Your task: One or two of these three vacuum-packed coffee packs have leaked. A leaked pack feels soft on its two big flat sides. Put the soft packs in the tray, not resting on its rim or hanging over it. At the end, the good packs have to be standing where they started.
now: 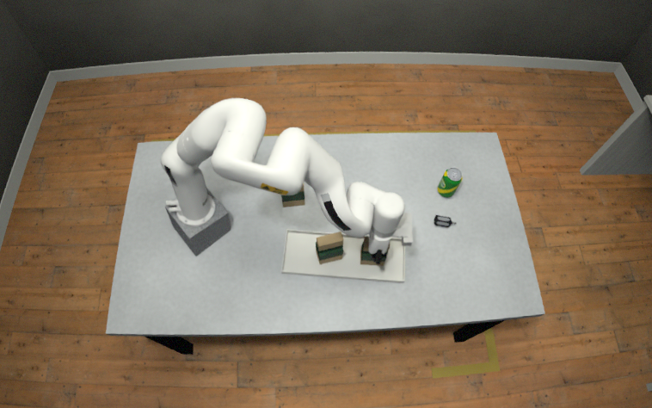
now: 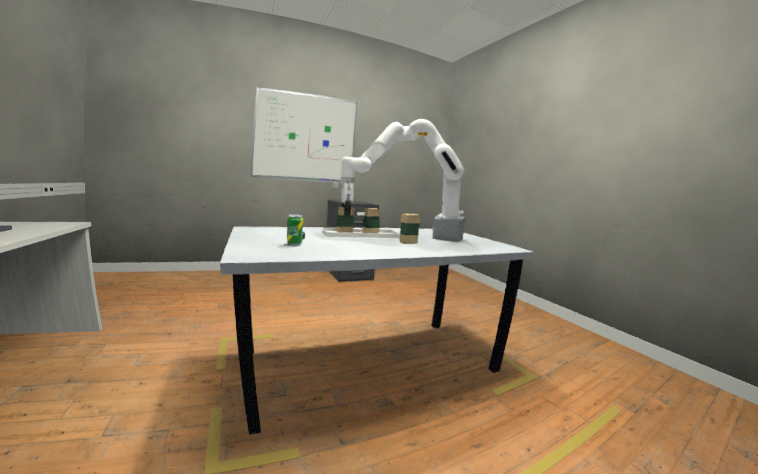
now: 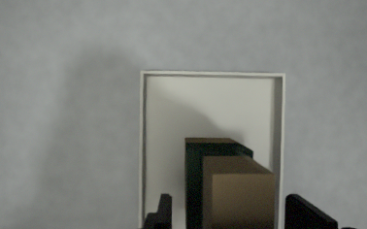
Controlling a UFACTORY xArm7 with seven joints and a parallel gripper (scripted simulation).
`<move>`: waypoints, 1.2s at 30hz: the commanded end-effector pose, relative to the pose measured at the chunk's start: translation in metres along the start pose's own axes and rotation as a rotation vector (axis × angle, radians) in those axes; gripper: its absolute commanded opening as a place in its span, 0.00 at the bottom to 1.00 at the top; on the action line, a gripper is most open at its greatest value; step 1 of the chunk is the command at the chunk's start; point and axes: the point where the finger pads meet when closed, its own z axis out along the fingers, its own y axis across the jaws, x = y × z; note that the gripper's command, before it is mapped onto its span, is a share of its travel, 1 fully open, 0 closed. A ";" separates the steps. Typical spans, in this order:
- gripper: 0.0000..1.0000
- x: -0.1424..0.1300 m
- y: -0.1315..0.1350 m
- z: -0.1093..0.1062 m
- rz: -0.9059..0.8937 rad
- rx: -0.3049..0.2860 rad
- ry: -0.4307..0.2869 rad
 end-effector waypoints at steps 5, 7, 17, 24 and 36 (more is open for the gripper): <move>0.86 0.002 0.000 -0.002 0.000 -0.001 0.005; 0.86 0.002 0.000 -0.002 0.000 -0.001 0.005; 0.86 0.002 0.000 -0.002 0.000 -0.001 0.005; 0.86 0.002 0.000 -0.002 0.000 -0.001 0.005; 0.86 0.002 0.000 -0.066 0.000 -0.001 0.005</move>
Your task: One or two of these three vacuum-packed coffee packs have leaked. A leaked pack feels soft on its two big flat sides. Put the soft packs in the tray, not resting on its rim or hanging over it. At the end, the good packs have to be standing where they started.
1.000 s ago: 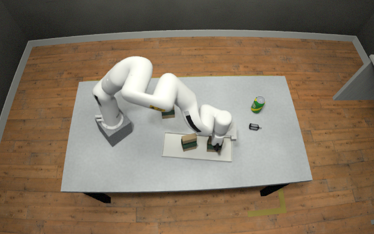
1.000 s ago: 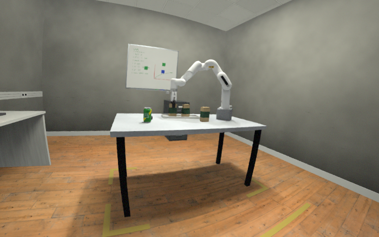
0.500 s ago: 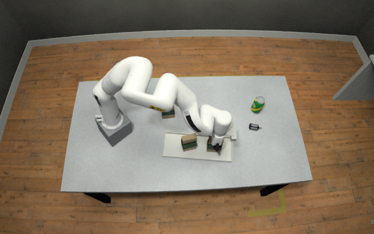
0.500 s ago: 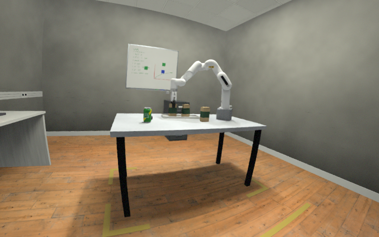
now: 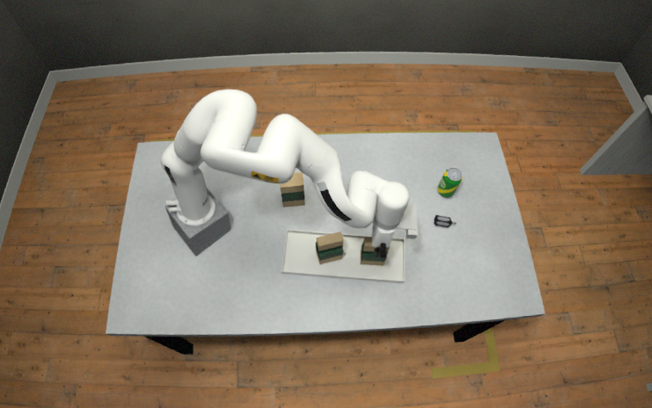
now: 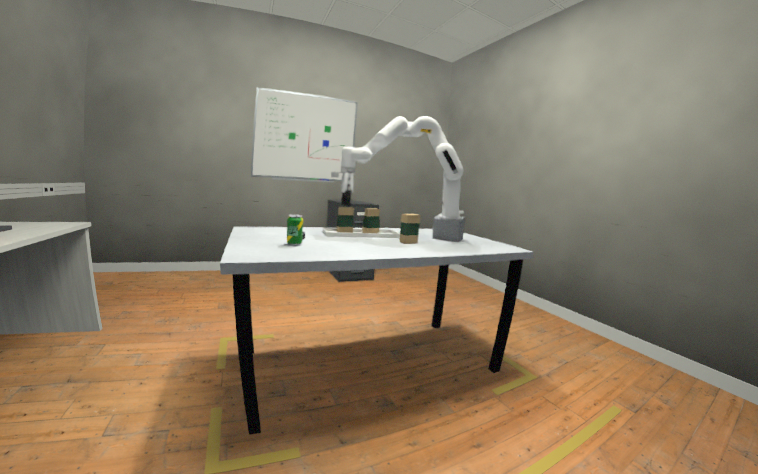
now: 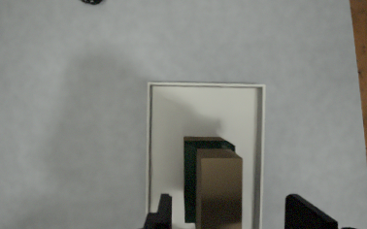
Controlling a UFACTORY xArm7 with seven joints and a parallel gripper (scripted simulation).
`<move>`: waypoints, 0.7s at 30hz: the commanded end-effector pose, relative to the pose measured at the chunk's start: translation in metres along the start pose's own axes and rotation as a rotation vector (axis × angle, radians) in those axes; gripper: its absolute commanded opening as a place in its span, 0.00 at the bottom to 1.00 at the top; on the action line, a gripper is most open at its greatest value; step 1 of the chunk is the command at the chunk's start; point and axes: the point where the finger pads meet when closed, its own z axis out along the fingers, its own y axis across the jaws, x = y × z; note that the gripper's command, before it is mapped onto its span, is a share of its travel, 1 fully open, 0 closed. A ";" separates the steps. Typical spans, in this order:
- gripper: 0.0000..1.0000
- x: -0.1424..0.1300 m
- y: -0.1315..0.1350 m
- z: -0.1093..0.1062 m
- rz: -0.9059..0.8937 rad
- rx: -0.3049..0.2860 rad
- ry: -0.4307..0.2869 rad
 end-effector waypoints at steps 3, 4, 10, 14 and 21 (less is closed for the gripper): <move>0.86 -0.002 0.000 -0.034 0.000 0.001 -0.003; 0.86 -0.002 0.000 -0.035 0.000 0.001 -0.003; 0.86 -0.002 0.000 -0.035 0.000 0.001 -0.003; 0.86 -0.002 0.000 -0.035 0.000 0.001 -0.003; 0.86 -0.002 0.000 -0.035 0.000 0.001 -0.003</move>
